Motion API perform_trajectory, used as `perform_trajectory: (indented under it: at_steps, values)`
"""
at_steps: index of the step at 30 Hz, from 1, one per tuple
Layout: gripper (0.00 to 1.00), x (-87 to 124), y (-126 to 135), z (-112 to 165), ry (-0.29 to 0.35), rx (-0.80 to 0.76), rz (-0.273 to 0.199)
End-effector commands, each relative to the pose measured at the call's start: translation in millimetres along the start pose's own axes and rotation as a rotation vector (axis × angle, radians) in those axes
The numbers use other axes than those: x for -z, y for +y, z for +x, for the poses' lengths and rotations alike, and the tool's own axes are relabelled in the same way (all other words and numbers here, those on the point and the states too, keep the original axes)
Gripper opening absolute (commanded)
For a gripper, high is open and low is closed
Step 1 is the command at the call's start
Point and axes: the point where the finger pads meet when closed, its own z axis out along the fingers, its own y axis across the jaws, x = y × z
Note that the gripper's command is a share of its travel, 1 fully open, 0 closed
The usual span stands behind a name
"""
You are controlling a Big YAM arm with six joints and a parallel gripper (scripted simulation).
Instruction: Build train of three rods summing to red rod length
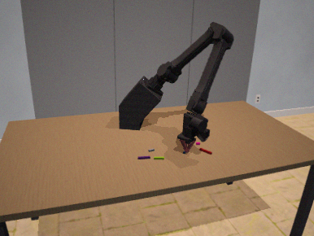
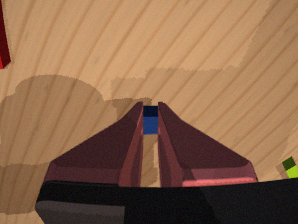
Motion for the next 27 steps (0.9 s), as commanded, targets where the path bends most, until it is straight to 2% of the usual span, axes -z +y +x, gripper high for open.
perform_trajectory:
  at_steps: [1,27]
  values:
    - [0.05,-7.6,2.5,-1.1,0.000,0.002,-0.002]
    - [0.05,-16.0,2.3,-2.3,0.000,0.002,-0.003]
